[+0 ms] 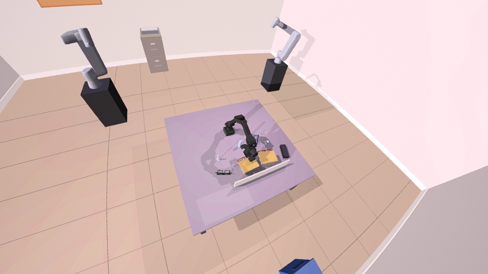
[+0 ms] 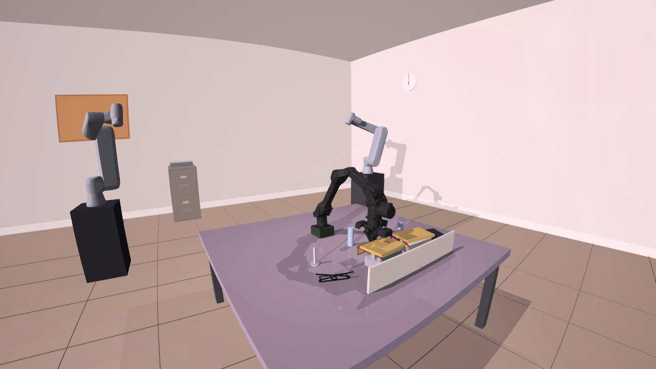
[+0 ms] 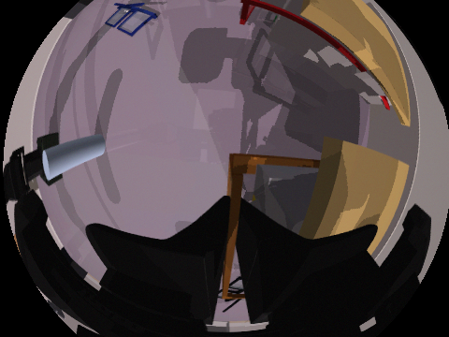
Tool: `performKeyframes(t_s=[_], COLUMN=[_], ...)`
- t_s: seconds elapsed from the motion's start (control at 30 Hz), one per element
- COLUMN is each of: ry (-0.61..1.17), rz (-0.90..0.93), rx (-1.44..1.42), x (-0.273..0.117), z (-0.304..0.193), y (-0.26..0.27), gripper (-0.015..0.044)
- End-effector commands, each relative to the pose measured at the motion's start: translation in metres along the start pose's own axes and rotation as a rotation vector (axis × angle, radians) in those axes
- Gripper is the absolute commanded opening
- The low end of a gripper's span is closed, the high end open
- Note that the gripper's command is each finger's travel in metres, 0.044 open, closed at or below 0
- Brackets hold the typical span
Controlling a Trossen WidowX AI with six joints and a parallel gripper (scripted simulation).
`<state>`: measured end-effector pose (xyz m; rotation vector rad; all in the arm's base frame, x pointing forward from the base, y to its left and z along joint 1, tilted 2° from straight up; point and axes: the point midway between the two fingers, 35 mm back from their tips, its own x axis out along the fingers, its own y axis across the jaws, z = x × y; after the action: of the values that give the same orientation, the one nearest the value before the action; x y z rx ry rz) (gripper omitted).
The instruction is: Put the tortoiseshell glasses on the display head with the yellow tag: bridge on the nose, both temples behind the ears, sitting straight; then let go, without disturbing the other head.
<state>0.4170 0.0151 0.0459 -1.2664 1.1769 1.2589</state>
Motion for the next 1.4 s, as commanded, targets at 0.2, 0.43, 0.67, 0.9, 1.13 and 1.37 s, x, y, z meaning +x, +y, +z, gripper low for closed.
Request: performKeyframes(t_s=[0.2, 0.43, 0.67, 0.9, 1.13, 1.37], ry=[-0.004, -0.004, -0.004, -0.004, -0.004, -0.004], rz=[0.000, 0.000, 0.000, 0.000, 0.000, 0.000], rx=[0.005, 0.005, 0.005, 0.005, 0.005, 0.005], x=[0.0005, 0.0005, 0.0005, 0.0009, 0.0048, 0.0050], z=[0.0007, 0.0007, 0.0007, 0.0007, 0.0008, 0.0008], y=[-0.0001, -0.0001, -0.0001, -0.0001, -0.0005, -0.0008], gripper=[0.0000, 0.0000, 0.0000, 0.0000, 0.0000, 0.0000])
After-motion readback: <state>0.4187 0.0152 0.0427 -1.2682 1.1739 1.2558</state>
